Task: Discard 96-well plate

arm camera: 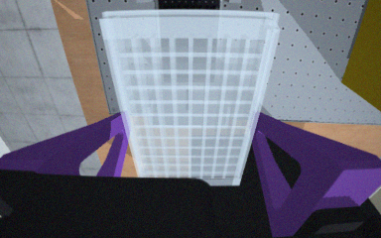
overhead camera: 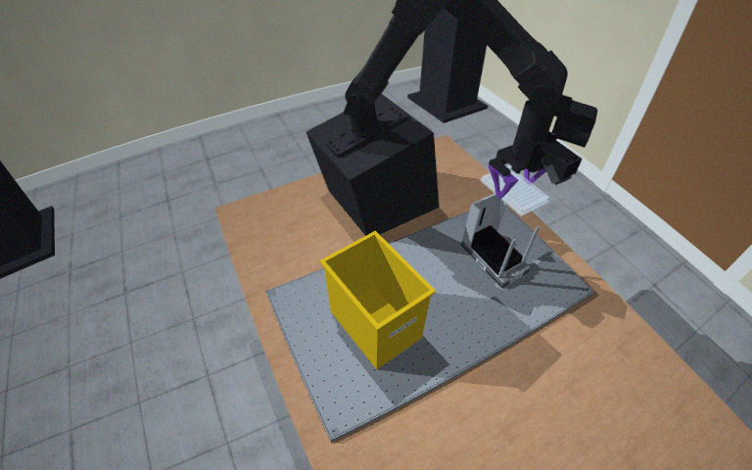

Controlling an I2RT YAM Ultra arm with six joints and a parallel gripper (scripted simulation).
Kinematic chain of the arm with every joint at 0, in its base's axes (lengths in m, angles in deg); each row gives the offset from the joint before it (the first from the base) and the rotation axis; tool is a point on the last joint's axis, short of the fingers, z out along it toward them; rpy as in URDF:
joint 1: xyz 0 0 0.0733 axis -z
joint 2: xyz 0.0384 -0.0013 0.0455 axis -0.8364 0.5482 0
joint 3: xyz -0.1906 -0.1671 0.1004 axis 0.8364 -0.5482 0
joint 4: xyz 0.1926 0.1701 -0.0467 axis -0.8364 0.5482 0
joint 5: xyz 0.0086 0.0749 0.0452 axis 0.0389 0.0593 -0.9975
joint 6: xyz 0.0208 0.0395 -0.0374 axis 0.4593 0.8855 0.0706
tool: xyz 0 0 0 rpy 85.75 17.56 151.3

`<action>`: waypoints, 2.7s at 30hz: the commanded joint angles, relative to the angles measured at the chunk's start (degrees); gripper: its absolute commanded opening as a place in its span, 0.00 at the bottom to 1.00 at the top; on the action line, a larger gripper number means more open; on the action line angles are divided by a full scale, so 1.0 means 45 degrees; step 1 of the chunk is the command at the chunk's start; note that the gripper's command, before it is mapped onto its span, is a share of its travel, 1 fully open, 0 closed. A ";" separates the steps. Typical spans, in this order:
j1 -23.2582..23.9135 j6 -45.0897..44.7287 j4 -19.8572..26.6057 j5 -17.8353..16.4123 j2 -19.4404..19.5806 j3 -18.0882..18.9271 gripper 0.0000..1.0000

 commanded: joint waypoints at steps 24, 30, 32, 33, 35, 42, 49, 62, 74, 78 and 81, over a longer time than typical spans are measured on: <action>-0.0040 0.0014 0.0025 -0.0007 -0.0215 0.0099 0.00; -0.0040 0.0014 0.0025 -0.0007 -0.0215 0.0099 0.00; -0.0040 0.0014 0.0025 -0.0007 -0.0215 0.0099 0.00; -0.0040 0.0014 0.0025 -0.0007 -0.0215 0.0099 0.00; -0.0040 0.0014 0.0025 -0.0007 -0.0215 0.0099 0.00; -0.0040 0.0014 0.0025 -0.0007 -0.0215 0.0099 0.00; -0.0040 0.0014 0.0025 -0.0007 -0.0215 0.0099 0.00; 0.0241 -0.1544 -0.0081 0.0022 -0.0473 -0.0215 0.00; 0.1235 -0.2623 -0.0391 0.0118 -0.1271 -0.1141 0.00; 0.1653 -0.3046 -0.0491 0.0153 -0.1564 -0.1454 0.00; 0.1973 -0.3372 -0.0556 0.0179 -0.1773 -0.1667 0.00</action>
